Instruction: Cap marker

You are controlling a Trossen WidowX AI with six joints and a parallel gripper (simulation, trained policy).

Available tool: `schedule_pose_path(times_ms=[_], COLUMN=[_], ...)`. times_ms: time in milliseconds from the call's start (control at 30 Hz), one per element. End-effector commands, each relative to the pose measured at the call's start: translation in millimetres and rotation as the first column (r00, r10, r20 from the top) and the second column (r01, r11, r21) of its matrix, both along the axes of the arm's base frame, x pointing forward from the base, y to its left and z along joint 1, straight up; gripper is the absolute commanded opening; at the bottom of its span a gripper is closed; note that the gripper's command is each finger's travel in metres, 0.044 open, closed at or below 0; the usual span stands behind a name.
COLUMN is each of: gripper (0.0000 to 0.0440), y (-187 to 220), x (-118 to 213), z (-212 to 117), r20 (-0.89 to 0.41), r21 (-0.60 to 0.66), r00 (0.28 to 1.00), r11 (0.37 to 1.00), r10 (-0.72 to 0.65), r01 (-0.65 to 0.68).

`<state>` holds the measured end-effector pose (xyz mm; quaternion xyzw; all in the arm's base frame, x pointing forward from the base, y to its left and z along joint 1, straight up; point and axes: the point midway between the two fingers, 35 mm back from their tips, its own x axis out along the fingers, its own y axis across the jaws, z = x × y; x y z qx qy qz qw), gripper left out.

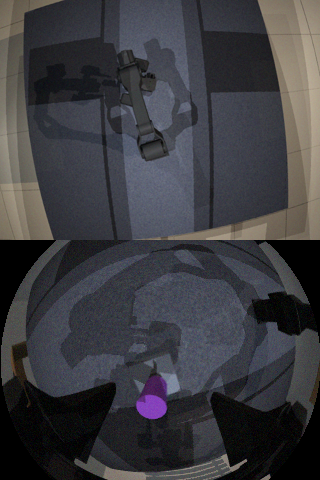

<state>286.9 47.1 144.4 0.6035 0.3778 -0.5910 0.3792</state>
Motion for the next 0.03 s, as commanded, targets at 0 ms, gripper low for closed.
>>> schedule_pose_path(times_ms=[0], gripper=[0.0439], y=[-1.4], x=[1.3], z=[10.9], r20=[0.031], r21=[0.001], r00=[1.0], r11=[1.0], r10=[0.002], r01=[-0.002])
